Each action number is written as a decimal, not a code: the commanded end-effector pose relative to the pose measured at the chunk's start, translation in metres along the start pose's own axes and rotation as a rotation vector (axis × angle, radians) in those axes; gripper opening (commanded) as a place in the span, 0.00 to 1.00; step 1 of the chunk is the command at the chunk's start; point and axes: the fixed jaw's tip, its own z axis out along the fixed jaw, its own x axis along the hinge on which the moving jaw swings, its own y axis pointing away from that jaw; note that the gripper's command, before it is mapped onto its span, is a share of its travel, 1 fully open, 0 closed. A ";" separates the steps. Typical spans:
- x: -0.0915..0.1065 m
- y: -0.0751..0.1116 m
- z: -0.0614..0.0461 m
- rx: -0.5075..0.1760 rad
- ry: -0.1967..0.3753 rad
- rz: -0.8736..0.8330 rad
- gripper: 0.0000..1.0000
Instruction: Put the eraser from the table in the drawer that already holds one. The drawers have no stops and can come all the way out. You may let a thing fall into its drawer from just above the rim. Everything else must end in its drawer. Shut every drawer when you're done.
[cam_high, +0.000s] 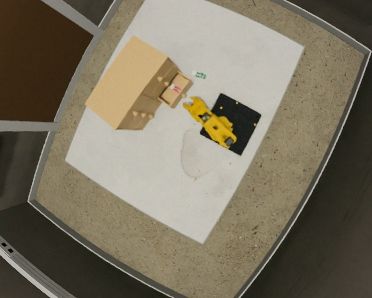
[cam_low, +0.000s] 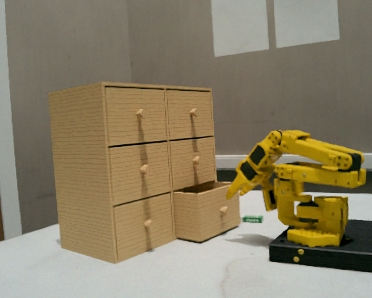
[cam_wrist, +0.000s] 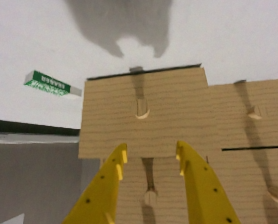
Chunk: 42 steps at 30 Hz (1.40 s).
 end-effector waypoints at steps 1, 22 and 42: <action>0.011 0.001 -0.013 -0.006 -0.016 0.018 0.21; 0.049 0.000 -0.033 -0.008 -0.064 0.019 0.21; 0.049 0.000 -0.033 -0.008 -0.064 0.019 0.21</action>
